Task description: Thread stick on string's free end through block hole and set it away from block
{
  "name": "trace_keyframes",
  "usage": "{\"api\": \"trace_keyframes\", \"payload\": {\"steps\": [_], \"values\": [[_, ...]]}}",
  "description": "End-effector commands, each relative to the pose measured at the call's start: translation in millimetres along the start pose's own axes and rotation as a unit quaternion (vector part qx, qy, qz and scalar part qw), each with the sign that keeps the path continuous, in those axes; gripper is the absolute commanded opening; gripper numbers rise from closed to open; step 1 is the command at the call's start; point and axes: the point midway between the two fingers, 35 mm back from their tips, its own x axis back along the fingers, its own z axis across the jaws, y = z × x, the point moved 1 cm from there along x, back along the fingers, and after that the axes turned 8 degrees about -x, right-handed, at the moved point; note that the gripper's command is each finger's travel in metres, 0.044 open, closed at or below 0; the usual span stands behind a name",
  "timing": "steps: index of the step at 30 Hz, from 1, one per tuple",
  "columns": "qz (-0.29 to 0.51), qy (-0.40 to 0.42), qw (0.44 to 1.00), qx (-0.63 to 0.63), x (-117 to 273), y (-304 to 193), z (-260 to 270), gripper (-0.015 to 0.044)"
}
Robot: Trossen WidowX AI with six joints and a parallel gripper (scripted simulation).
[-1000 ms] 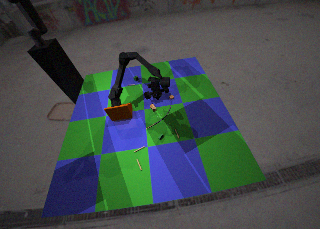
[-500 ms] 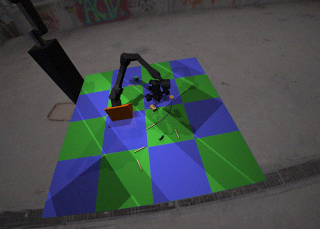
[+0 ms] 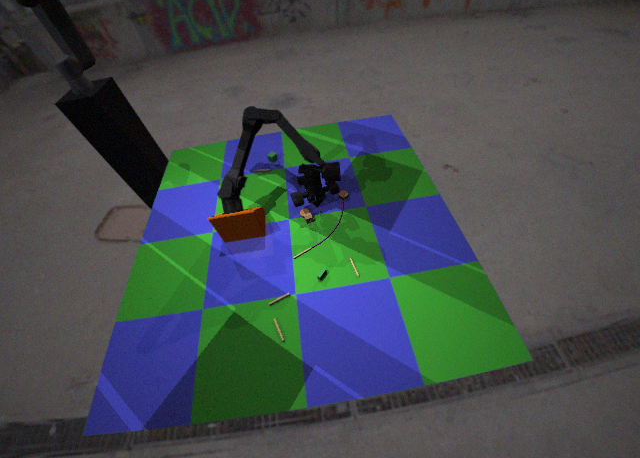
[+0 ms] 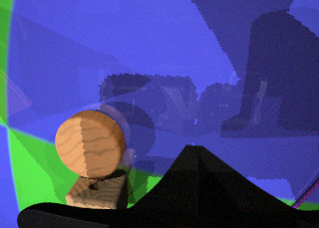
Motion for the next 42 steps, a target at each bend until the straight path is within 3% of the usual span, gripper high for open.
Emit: {"api": "trace_keyframes", "payload": {"steps": [1,42], "values": [[-0.003,0.002,1.0,-0.004,-3.1,-0.3,2.8,0.0],[-0.002,0.003,1.0,-0.005,-2.6,-10.6,67.6,0.0]]}}
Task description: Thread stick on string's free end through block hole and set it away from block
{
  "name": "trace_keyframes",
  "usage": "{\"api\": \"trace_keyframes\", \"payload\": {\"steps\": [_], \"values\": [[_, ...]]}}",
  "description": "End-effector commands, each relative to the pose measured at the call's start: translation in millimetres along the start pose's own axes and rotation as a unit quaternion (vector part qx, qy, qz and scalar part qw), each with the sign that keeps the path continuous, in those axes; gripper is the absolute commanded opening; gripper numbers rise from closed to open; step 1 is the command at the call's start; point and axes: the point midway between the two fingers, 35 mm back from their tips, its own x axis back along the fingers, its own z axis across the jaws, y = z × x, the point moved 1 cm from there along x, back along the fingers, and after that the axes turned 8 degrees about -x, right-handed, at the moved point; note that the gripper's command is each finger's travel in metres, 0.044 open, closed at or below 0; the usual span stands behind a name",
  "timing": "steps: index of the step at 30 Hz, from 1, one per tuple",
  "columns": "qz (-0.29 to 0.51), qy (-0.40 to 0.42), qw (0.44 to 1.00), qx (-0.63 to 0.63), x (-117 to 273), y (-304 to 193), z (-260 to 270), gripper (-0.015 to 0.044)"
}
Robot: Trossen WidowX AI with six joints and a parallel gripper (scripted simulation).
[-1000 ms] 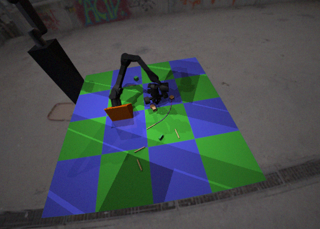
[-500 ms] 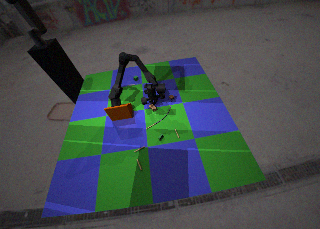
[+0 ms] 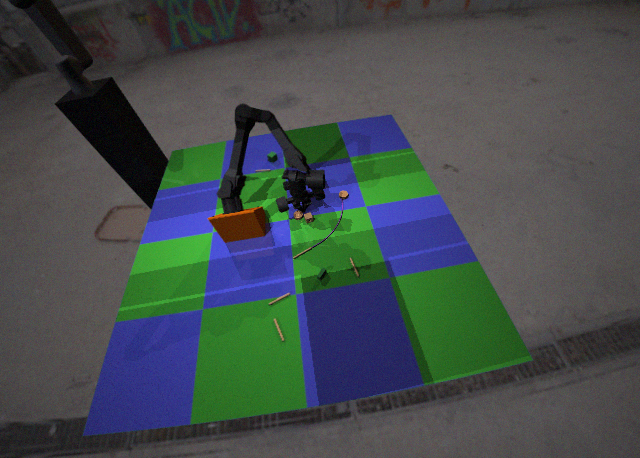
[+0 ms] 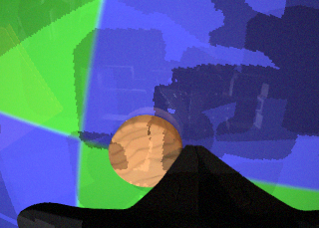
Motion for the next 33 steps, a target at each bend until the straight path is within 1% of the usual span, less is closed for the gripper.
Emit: {"api": "trace_keyframes", "payload": {"steps": [1,12,14,17,21,23,25,28,30,33], "values": [[0.003,0.0,1.0,0.003,0.1,-1.0,7.6,0.0],[0.002,0.0,1.0,0.002,-0.8,-2.3,23.3,0.0],[0.003,0.0,1.0,0.002,9.6,-2.9,22.5,0.0],[0.004,0.001,1.0,0.002,44.7,-2.6,23.0,0.0],[0.004,0.001,1.0,0.002,47.5,-2.5,23.2,0.0],[0.002,-0.003,1.0,-0.001,41.0,-3.8,21.7,0.0],[0.002,-0.004,0.999,-0.036,41.5,-6.1,20.6,0.0053],[0.004,-0.004,0.982,-0.187,43.5,-16.3,16.2,0.0131],[0.004,-0.005,0.957,-0.291,44.8,-23.8,13.3,0.0184],[0.005,-0.007,0.898,-0.441,46.7,-35.2,9.5,0.0263]]}}
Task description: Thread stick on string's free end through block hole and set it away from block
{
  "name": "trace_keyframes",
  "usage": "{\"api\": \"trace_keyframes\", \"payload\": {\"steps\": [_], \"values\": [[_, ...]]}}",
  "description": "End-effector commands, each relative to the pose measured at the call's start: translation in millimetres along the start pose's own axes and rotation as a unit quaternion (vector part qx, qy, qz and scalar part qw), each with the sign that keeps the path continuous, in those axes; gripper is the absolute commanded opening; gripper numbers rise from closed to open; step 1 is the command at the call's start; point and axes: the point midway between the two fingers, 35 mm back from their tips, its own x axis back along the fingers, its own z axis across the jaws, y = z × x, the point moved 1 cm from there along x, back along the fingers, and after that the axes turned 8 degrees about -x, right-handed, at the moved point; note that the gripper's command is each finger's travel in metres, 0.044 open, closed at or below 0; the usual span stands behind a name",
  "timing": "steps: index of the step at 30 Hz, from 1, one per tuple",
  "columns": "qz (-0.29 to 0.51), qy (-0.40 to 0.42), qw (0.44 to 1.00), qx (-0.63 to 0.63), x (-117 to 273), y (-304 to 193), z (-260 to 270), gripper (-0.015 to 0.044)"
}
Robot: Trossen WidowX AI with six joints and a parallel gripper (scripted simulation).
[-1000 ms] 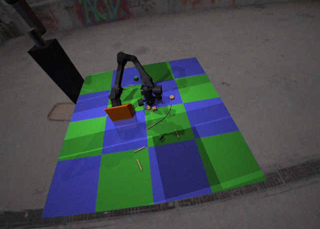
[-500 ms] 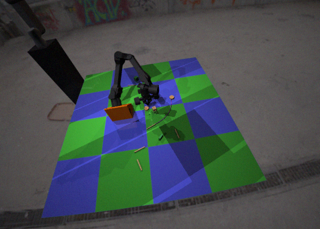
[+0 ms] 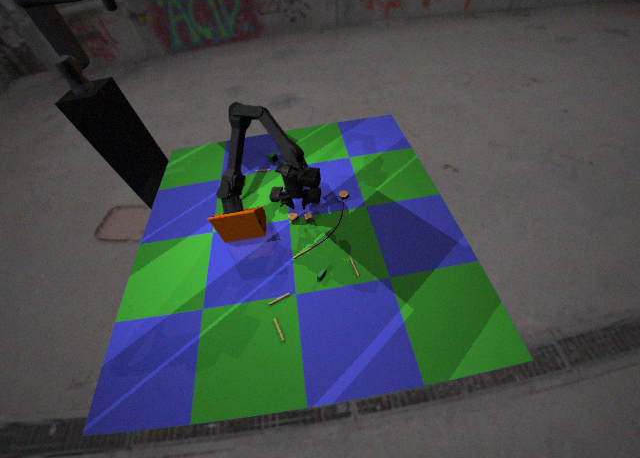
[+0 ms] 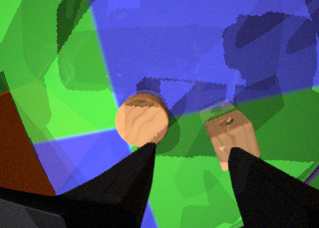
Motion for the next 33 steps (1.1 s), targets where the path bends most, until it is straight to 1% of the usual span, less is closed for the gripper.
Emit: {"api": "trace_keyframes", "payload": {"steps": [1,4,7,10,18,25,33], "values": [[0.005,-0.002,0.963,-0.27,3.0,-16.6,-15.6,0.0289],[0.006,-0.005,0.907,-0.421,4.9,-26.5,-24.1,0.0367],[0.006,-0.008,0.828,-0.561,6.6,-36.8,-32.1,0.044],[0.005,-0.01,0.73,-0.683,7.8,-47.2,-39.6,0.044],[0.004,-0.011,0.533,-0.846,9.0,-65.3,-51.0,0.044],[0.002,-0.011,0.332,-0.943,9.3,-81.9,-59.8,0.044],[0.0,-0.01,0.084,-0.996,9.0,-100.9,-68.2,0.044]]}}
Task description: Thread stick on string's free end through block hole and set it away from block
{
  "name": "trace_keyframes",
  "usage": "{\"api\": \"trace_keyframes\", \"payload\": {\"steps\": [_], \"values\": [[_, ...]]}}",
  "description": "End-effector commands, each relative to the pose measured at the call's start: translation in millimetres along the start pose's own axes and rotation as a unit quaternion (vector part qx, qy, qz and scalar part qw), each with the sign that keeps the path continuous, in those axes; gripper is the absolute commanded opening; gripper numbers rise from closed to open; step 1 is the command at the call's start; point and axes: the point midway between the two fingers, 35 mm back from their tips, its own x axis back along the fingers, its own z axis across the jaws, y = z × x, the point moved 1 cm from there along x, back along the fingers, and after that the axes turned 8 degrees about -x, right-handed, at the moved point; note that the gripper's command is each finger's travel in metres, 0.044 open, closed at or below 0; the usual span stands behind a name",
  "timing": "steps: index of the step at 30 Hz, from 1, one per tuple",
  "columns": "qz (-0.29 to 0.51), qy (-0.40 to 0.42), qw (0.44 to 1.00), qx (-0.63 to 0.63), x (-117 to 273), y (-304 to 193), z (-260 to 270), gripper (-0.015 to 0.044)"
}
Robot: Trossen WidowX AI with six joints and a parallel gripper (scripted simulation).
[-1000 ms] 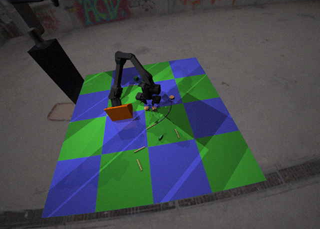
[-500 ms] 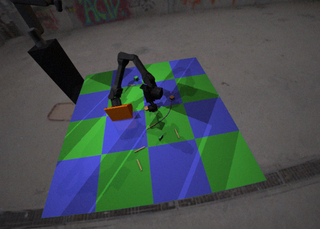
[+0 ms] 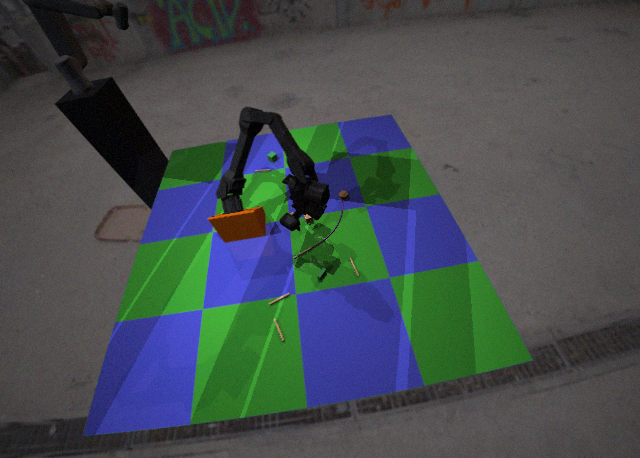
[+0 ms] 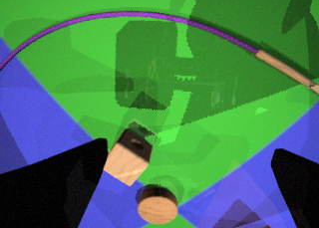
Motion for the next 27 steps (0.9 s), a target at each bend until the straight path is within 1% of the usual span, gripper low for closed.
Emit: {"api": "trace_keyframes", "payload": {"steps": [1,7,11,16,17,27], "values": [[0.001,-0.01,0.892,-0.452,-2.1,34.2,-27.2,0.044],[0.0,-0.011,0.79,-0.613,-3.1,45.2,-36.4,0.044],[0.0,-0.011,0.706,-0.708,-4.0,52.7,-43.4,0.044],[-0.001,-0.012,0.588,-0.808,-5.1,59.9,-50.5,0.044],[-0.001,-0.012,0.574,-0.819,-5.2,60.8,-51.4,0.044],[-0.001,-0.012,0.57,-0.822,-5.3,61.0,-51.6,0.044]]}}
